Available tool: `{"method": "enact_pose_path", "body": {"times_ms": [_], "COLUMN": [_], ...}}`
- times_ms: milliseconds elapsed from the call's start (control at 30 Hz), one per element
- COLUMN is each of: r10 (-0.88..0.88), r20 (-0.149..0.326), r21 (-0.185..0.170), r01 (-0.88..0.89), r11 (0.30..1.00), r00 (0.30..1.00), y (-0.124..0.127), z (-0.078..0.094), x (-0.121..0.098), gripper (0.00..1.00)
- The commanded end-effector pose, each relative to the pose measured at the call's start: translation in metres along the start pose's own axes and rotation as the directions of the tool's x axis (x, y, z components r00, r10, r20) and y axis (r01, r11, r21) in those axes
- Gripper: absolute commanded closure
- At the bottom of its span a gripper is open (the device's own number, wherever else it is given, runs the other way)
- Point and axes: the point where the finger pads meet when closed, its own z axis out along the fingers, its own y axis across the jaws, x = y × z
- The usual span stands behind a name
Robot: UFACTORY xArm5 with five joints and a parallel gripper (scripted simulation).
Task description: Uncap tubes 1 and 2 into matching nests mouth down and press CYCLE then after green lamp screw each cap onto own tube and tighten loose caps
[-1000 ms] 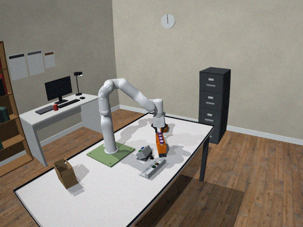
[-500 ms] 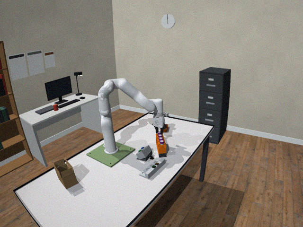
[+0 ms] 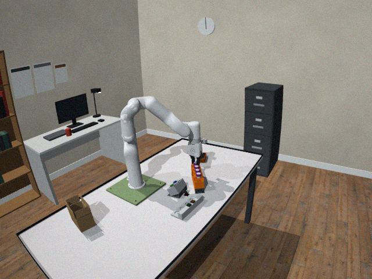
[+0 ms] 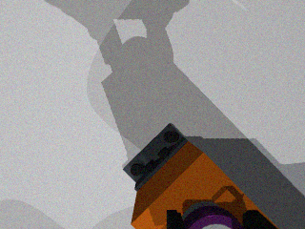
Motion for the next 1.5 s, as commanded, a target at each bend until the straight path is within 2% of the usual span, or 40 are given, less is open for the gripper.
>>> {"method": "enact_pose_path", "body": {"times_ms": [0, 33, 200, 267, 400, 533, 767, 833, 933, 1333, 1400, 1467], "r10": [0.001, 0.001, -0.247, -0.247, -0.434, -0.549, -0.738, -0.738, -0.84, -0.987, -0.987, -0.999], "r20": [0.0, 0.0, 0.002, 0.002, 0.003, 0.003, 0.005, 0.005, 0.005, 0.006, 0.006, 0.006], "r21": [-0.006, -0.006, -0.006, -0.006, -0.006, -0.005, -0.004, -0.004, -0.003, -0.001, -0.001, 0.0], "r01": [-0.001, -0.001, 0.247, 0.247, 0.434, 0.549, 0.738, 0.738, 0.84, 0.987, 0.987, 0.999], "r11": [1.0, 1.0, 0.969, 0.969, 0.901, 0.836, 0.675, 0.675, 0.543, 0.159, 0.159, 0.039], "r00": [1.0, 1.0, 0.969, 0.969, 0.901, 0.836, 0.675, 0.675, 0.543, 0.159, 0.159, 0.039], "y": [0.0007, 0.0007, 0.0007, 0.0007, 0.0007, 0.0007, 0.0007, 0.0007, 0.0007, 0.0007, 0.0007, 0.0007], "z": [-0.0013, -0.0013, -0.0015, -0.0015, -0.0016, -0.0017, -0.0018, -0.0018, -0.0019, -0.0021, -0.0021, -0.0022], "x": [0.001, 0.001, 0.001, 0.001, 0.001, 0.001, 0.001, 0.001, 0.001, 0.001, 0.001, 0.001], "gripper": [1.0, 1.0, 1.0, 1.0, 1.0, 1.0, 1.0, 1.0, 1.0, 1.0, 1.0, 1.0]}}
